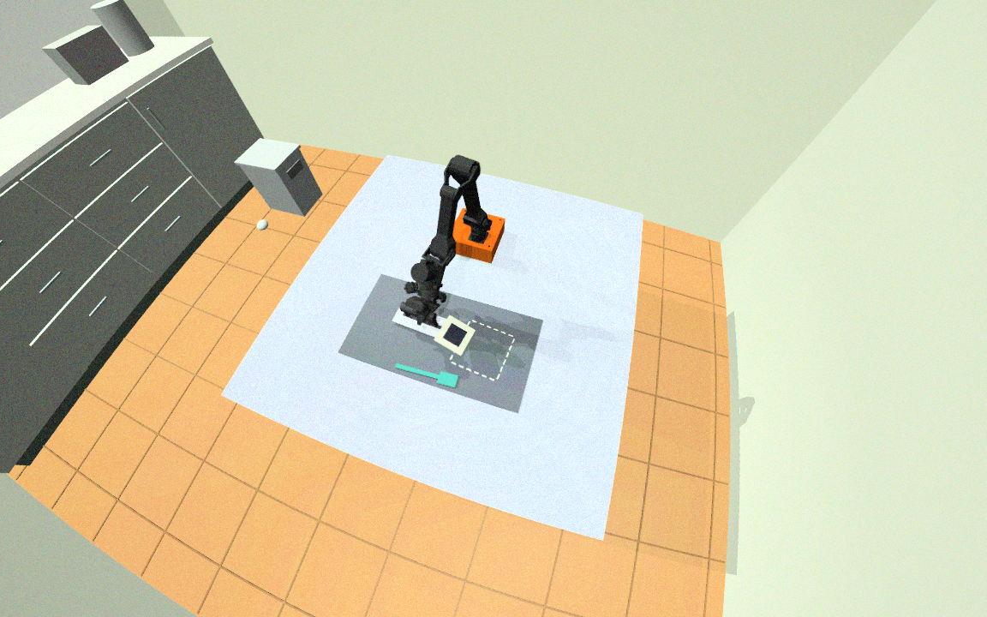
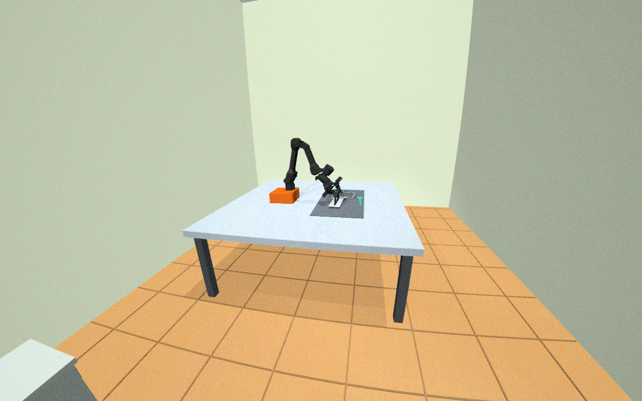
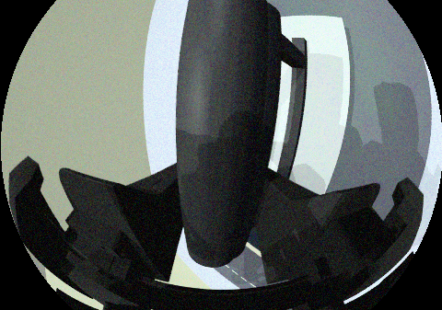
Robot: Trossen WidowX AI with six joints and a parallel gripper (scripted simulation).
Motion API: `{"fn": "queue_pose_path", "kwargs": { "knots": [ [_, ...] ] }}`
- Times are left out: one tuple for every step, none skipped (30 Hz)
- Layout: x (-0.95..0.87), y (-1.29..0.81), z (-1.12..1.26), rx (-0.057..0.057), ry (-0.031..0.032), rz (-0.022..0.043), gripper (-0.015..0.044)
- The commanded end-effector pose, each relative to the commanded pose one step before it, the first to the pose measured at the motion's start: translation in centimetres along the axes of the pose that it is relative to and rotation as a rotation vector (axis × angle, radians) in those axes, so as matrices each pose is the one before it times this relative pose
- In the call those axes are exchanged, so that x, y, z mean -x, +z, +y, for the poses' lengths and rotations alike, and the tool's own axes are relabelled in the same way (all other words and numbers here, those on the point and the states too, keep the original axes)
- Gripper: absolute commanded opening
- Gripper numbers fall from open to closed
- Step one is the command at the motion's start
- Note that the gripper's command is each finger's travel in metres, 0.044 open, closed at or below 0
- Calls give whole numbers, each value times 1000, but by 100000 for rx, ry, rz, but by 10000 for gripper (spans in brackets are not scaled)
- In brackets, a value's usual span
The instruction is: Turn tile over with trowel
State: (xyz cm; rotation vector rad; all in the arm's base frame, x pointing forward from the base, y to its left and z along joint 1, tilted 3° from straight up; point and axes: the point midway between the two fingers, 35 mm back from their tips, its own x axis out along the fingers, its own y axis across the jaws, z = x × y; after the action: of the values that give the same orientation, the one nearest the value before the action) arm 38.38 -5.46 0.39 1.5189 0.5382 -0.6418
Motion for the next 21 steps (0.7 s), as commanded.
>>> {"fn": "queue_pose_path", "kwargs": {
  "knots": [
    [755,-452,1861,-452,3499,455,0],
    [115,-130,143,-10,2,9,0],
    [122,-136,148,-10,3,9,0],
    [152,-197,188,-15,3,13,0],
    [126,-160,151,-12,4,11,0],
    [119,-181,147,-14,2,12,0],
    [98,-148,119,-11,3,10,0],
    [100,-176,124,-13,2,12,0],
    [95,-165,115,-12,3,11,0],
    [98,-199,122,-15,1,14,0],
    [84,-167,101,-13,3,11,0],
    [86,-201,107,-15,1,14,0],
    [78,-179,95,-14,3,12,0],
    [80,-218,100,-17,1,15,0],
    [69,-183,83,-14,3,13,0],
    [69,-221,87,-17,0,15,0],
    [61,-192,74,-15,2,13,0],
    [61,-233,76,-18,0,16,0],
    [52,-195,63,-15,2,13,0],
    [50,-236,63,-18,-1,16,0],
    [44,-201,53,-15,2,14,0]
  ]
}}
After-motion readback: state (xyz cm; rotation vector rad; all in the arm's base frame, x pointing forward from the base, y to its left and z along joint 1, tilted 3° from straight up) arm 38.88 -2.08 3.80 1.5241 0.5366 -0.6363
